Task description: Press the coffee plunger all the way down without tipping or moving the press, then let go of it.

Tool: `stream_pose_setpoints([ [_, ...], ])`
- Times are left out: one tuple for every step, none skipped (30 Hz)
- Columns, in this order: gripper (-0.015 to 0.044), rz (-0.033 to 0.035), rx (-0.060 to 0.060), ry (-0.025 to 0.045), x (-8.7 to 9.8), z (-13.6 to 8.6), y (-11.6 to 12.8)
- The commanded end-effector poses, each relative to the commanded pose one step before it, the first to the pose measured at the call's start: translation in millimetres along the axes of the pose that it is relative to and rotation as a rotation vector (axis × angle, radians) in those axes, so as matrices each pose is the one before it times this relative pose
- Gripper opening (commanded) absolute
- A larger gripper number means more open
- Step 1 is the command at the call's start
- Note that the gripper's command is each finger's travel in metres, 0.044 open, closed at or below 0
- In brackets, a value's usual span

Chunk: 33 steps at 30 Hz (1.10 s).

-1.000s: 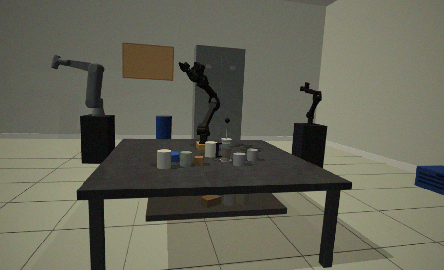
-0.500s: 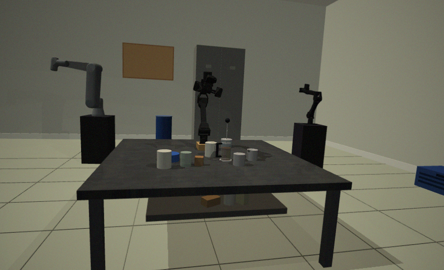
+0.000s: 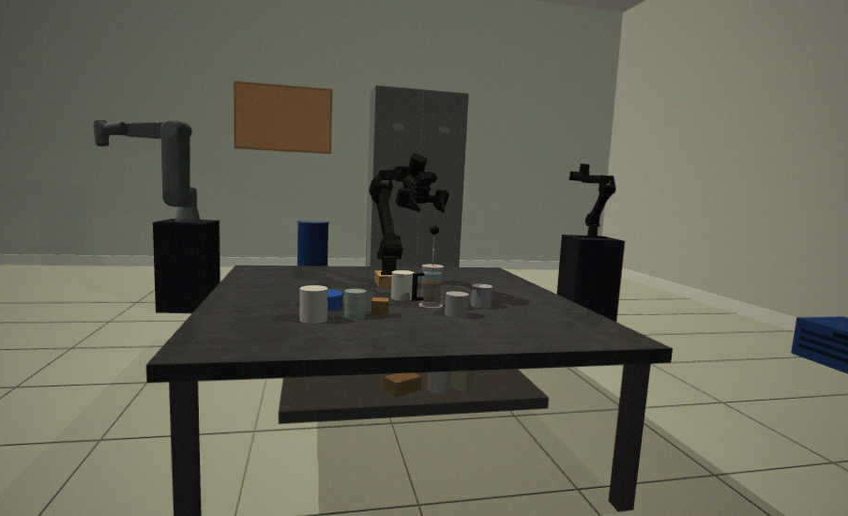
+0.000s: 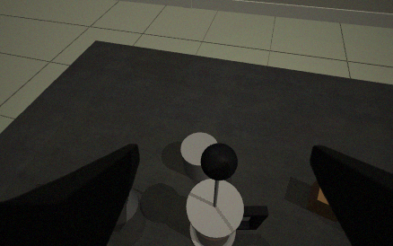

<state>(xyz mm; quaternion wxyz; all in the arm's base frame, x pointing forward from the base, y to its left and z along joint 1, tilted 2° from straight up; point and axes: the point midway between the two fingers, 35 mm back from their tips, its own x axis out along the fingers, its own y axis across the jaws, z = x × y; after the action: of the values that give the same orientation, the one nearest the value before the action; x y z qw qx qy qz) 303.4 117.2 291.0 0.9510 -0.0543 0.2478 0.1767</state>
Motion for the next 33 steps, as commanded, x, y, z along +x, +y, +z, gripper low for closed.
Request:
stream_pose_setpoints([
  [0.044, -0.00232, 0.0092, 0.01502, 14.65, -30.11, 1.23],
  [0.044, -0.00231, 0.0013, -0.00002, 2.33, -4.21, -0.49],
  [0.044, -0.00159, 0.0009, -0.00002, 0.68, -0.97, -0.48],
  [0.044, -0.00074, 0.0004, -0.00001, -0.25, 0.72, -0.28],
  [0.044, -0.00001, 0.0, -0.00005, 0.26, 0.03, 0.0],
  [0.044, -0.00001, 0.0, -0.00005, 0.53, 0.06, 0.0],
  [0.044, -0.00004, 0.0, -0.00005, 0.77, 0.09, -0.01],
  [0.044, -0.00003, 0.0, -0.00009, 1.0, 0.12, -0.01],
  [0.044, -0.00003, 0.0, -0.00011, 1.26, 0.13, -0.01],
  [0.044, -0.00004, 0.0, -0.00012, 1.45, 0.12, -0.01],
  [0.044, -0.00004, 0.0, -0.00013, 1.57, 0.1, -0.01],
  [0.044, -0.00004, 0.0, -0.00014, 1.61, 0.09, -0.01],
  [0.044, -0.00005, 0.0, -0.00013, 1.62, 0.08, -0.01],
  [0.044, -0.00004, 0.0002, -0.00016, 1.54, 0.06, -0.01],
  [0.044, -0.00005, 0.0, -0.00013, 1.61, 0.06, -0.02],
  [0.044, -0.00005, 0.0, -0.00013, 1.63, 0.04, -0.02],
  [0.044, -0.00005, 0.0, -0.00013, 1.63, 0.03, -0.02],
  [0.044, -0.00005, 0.0, -0.00013, 1.63, 0.02, -0.02],
  [0.044, -0.00005, 0.0, -0.00013, 1.63, 0.01, -0.02],
  [0.044, -0.00006, 0.0, -0.00013, 1.62, 0.01, -0.02],
  [0.044, -0.00006, 0.0, -0.00013, 1.62, 0.0, -0.02],
  [0.044, -0.00006, 0.0, -0.00013, 1.61, 0.0, -0.02],
  [0.044, -0.00006, 0.0, -0.00013, 1.61, -0.01, -0.02],
  [0.044, -0.00006, 0.0, -0.00013, 1.61, -0.02, -0.02],
  [0.044, -0.00006, 0.0, -0.00013, 1.61, -0.03, -0.02],
  [0.044, -0.00006, 0.0, -0.00013, 1.61, -0.04, -0.02],
  [0.044, -0.00006, 0.0, -0.00013, 1.61, -0.04, -0.03],
  [0.044, -0.00006, 0.0, -0.00012, 1.61, -0.05, -0.03],
  [0.044, -0.00006, 0.0, -0.00012, 1.61, -0.06, -0.03],
  [0.044, -0.00006, 0.0, -0.00012, 1.63, -0.11, -0.03],
  [0.044, -0.00005, 0.0, -0.0001, 1.34, -0.1, -0.02],
  [0.044, -0.00003, 0.0, -0.00006, 0.81, -0.06, -0.01],
  [0.044, -0.00001, 0.0, -0.00002, 0.27, -0.02, 0.0],
])
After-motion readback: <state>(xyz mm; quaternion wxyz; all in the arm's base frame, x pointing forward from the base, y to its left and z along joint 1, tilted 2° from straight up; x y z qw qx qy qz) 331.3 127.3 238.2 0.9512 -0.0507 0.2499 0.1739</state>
